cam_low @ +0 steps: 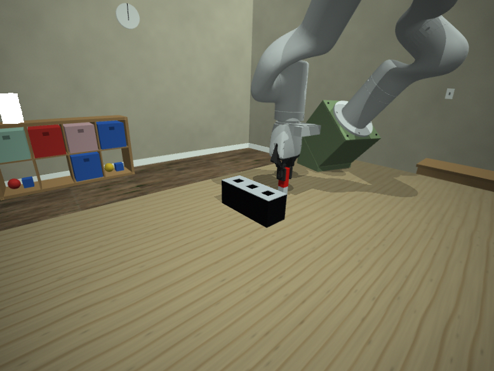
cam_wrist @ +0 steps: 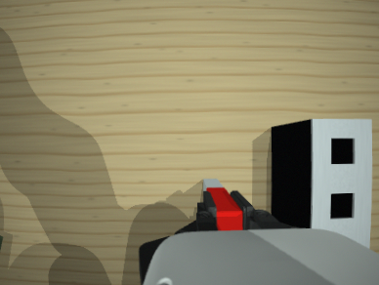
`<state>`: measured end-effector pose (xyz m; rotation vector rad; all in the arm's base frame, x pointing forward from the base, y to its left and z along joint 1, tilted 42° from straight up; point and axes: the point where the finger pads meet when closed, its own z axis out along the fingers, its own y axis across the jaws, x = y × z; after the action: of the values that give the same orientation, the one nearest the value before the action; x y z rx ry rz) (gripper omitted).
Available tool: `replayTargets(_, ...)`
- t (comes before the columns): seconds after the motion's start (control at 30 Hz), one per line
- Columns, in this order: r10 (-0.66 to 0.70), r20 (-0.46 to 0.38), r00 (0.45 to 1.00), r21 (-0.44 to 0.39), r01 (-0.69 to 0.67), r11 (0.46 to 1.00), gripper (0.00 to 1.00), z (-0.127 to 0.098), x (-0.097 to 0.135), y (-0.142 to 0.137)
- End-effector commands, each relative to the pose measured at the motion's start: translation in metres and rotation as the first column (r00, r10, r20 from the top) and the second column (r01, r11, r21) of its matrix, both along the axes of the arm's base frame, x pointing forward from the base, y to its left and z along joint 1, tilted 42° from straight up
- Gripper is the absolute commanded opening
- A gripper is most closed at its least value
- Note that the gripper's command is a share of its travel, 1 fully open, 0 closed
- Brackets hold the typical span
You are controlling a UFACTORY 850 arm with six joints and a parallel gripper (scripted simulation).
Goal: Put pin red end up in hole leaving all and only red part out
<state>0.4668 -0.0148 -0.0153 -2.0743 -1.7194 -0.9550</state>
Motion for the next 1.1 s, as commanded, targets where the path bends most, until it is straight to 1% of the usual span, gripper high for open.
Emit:
replayTargets(0.0,-0.001,0.001,1.0,0.0,0.001,1.0,0.0,0.0003,0.0004,-0.0005)
replayTargets(0.53,-0.001,0.001,1.0,0.0,0.001,1.0,0.0,0.0003,0.0004,-0.0005)
replayTargets(0.57,0.001,0.0,1.0,0.001,-0.001,1.0,0.0,0.007,-0.0028,-0.0056)
replayTargets(1.07,0.001,0.0,1.0,0.001,-0.001,1.0,0.0,0.007,-0.0028,-0.0056)
